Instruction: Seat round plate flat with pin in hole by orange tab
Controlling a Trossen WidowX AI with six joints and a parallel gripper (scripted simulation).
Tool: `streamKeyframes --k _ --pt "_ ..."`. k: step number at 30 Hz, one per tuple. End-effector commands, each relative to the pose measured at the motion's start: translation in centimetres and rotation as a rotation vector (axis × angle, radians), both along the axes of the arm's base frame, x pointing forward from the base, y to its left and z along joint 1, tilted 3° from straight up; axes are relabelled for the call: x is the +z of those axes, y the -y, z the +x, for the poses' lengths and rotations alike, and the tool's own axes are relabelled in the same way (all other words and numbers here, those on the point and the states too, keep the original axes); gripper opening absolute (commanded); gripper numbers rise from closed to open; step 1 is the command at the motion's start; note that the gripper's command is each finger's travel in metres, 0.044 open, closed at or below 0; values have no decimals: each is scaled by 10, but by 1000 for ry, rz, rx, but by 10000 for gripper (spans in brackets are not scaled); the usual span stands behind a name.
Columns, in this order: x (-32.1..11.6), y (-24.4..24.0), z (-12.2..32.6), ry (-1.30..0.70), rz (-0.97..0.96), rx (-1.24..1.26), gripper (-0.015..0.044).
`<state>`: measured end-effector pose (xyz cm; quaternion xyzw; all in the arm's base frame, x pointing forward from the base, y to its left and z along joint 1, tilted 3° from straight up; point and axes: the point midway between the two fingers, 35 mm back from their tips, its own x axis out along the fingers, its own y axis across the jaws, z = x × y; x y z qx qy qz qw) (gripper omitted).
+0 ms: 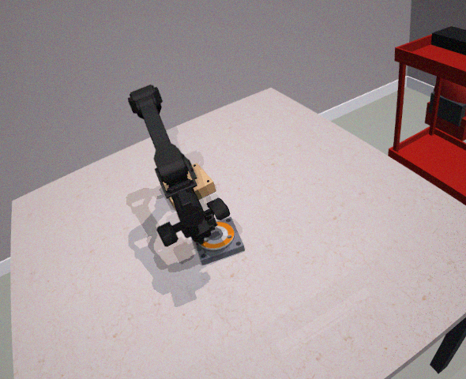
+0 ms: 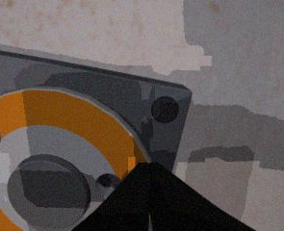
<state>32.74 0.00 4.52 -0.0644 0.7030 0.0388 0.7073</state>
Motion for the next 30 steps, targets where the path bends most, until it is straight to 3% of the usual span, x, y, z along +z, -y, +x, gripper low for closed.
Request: streamKeyframes --k 1,30 --pt "-4 2 -7 -19 -6 2 0" --pt "-3 5 -13 -20 -6 2 0"
